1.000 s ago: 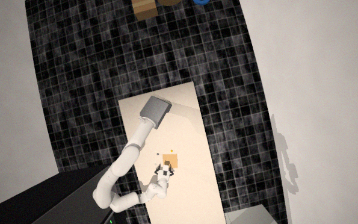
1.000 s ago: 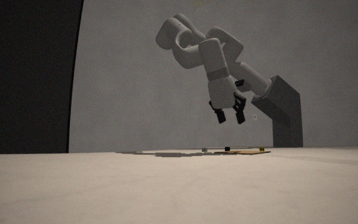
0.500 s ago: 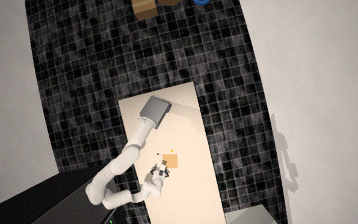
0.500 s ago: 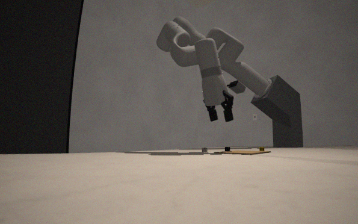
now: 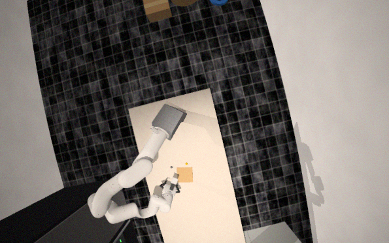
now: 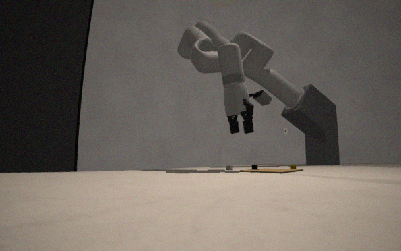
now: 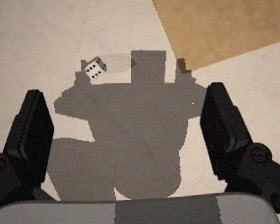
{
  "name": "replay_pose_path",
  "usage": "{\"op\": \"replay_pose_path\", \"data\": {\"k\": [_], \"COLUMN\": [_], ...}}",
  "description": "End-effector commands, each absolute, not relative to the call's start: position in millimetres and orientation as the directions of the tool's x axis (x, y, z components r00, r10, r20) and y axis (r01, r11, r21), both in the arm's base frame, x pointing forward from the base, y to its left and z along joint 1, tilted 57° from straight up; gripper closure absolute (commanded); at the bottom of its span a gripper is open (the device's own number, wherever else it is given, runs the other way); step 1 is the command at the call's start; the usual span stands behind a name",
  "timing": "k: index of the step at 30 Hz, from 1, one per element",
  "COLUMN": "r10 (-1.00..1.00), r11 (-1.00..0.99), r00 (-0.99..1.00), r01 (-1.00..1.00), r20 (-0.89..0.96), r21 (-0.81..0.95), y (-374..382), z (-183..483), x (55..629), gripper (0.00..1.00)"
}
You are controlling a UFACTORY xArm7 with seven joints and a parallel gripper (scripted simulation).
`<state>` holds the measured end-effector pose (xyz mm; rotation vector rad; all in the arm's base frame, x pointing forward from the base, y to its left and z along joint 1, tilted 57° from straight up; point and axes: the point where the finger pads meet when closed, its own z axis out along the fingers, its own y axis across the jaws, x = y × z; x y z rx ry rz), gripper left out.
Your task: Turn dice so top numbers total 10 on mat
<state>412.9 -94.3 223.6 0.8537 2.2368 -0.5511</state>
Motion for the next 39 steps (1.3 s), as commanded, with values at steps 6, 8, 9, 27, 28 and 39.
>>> {"op": "replay_pose_path", "data": {"k": [6,8,9,27,28,39], "r10": [0.415,0.421,0.421,0.429,0.429,0.435], "r11": [0.697,0.691,0.691,0.684,0.684,0.681], "r00": [-0.533,-0.488,-0.488,-0.414,-0.414,-0.365], "r01": [0.707,0.718,0.718,0.729,0.729,0.732], "r20": [-0.737,-0.765,-0.765,-0.803,-0.803,-0.823], "r21": [-0.119,-0.078,-0.078,-0.011,-0.011,0.036], "y": [-96,-101,-101,-107,-107,-110], "z": [229,234,234,240,240,243], "x": [409,401,401,387,387,376], "gripper": [0.00,0.00,0.00,0.00,0.00,0.00]}}
